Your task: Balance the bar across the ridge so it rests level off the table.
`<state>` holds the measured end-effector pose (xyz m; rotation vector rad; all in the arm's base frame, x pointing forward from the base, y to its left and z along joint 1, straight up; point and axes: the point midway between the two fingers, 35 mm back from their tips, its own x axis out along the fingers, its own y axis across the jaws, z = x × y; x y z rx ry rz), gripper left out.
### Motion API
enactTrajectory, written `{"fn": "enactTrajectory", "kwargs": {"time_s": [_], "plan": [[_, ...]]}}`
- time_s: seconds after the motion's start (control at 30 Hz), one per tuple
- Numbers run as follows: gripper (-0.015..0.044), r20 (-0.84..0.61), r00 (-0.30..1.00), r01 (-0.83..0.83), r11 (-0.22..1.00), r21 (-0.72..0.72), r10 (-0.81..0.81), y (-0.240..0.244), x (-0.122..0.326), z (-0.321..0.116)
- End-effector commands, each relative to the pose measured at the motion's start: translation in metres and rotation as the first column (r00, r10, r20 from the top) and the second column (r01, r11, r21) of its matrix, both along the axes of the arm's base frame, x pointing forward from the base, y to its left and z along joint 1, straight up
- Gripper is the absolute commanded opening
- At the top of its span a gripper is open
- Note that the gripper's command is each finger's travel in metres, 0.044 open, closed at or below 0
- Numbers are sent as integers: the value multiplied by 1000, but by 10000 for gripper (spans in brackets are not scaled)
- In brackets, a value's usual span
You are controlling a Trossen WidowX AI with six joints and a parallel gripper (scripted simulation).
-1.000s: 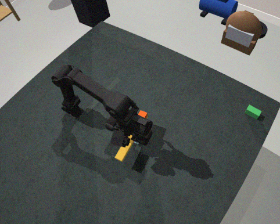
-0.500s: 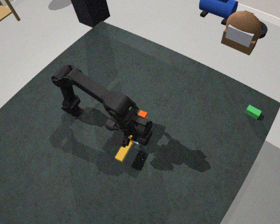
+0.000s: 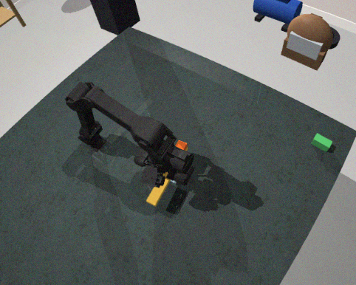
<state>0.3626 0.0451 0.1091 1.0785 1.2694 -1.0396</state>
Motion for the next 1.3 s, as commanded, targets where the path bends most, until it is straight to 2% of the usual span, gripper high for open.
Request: {"fn": "enactTrajectory", "kwargs": {"time_s": [0.0, 1.27], "plan": [[0, -4, 1000, -3, 1000, 2, 3, 0, 0, -4], [0, 0, 1000, 0, 1000, 0, 0, 0, 0, 1]]}}
